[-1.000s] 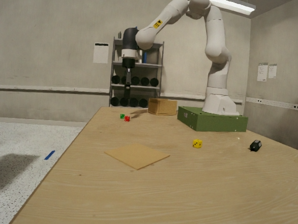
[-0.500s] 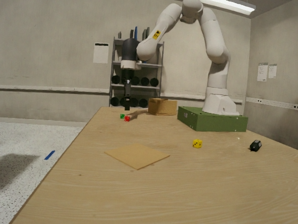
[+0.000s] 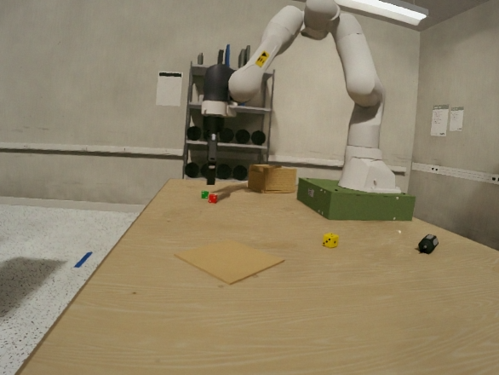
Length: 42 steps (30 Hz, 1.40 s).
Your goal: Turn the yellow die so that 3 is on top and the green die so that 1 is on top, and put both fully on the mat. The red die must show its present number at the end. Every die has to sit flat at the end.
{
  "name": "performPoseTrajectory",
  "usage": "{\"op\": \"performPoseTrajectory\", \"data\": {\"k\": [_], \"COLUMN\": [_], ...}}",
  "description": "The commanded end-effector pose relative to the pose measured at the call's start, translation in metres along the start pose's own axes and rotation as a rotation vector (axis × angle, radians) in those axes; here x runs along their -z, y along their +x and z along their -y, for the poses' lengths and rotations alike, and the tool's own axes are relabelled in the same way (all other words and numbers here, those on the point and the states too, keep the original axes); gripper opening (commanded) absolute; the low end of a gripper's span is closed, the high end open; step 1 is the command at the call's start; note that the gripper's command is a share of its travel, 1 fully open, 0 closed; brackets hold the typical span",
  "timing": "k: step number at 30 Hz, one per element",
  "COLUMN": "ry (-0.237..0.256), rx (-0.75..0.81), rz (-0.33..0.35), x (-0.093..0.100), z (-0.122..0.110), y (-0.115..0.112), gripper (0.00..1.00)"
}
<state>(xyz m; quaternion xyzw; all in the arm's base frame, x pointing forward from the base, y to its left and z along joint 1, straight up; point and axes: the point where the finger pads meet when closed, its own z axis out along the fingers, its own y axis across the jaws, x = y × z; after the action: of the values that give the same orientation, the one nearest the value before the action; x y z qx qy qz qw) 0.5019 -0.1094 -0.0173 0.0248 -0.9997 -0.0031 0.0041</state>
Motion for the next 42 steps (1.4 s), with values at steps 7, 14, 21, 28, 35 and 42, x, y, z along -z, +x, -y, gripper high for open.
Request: {"op": "performPoseTrajectory", "data": {"k": [7, 14, 21, 28, 35, 42], "ry": [0.003, 0.003, 0.003, 0.003, 0.003, 0.003], "rx": [-0.011, -0.011, -0.011, -0.011, -0.011, -0.011], "rz": [0.006, 0.006, 0.006, 0.006, 0.006, 0.006], "x": [0.001, 0.001, 0.001, 0.001, 0.001, 0.001], "z": [0.001, 0.001, 0.001, 0.001, -0.003, -0.03], "y": [-0.003, -0.003, -0.003, -0.003, -0.001, 0.01], "gripper": [1.0, 1.0, 1.0, 1.0, 1.0, 1.0]}}
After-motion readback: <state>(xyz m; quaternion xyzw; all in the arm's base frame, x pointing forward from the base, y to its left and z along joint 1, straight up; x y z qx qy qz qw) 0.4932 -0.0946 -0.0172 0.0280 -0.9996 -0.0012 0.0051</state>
